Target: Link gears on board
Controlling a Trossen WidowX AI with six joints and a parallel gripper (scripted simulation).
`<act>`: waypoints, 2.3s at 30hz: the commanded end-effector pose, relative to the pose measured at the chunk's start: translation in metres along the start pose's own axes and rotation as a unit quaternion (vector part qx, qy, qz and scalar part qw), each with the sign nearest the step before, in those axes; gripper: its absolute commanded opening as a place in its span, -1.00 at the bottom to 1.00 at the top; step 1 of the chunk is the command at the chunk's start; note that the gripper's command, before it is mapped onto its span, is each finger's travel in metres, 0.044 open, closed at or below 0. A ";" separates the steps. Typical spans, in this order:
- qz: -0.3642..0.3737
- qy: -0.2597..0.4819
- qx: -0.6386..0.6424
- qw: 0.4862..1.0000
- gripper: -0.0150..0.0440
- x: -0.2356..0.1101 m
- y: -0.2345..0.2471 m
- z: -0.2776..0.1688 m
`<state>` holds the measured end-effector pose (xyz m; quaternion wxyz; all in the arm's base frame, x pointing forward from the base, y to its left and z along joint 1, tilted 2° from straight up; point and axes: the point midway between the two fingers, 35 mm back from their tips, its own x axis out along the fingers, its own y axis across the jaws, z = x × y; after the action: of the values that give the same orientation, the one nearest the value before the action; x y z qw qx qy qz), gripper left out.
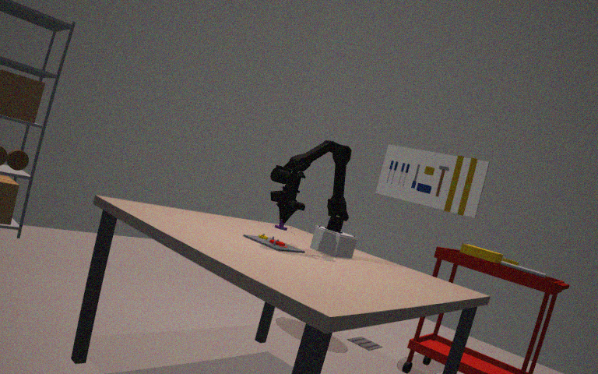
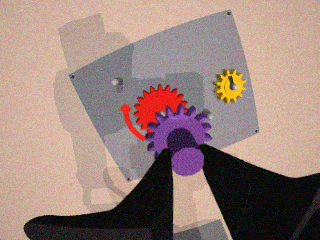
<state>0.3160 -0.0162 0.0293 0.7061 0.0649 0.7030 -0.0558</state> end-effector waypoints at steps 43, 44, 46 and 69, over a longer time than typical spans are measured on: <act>-0.004 0.001 -0.020 1.000 -0.49 0.016 -0.045 -0.004; -0.004 0.001 -0.027 1.000 -0.49 0.017 -0.045 -0.004; -0.004 0.001 -0.043 0.999 -0.49 0.019 -0.045 -0.004; -0.004 0.001 0.018 1.000 -0.49 0.054 -0.045 -0.004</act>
<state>0.3053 -0.0592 -0.0194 0.7060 0.0517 0.7048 -0.0467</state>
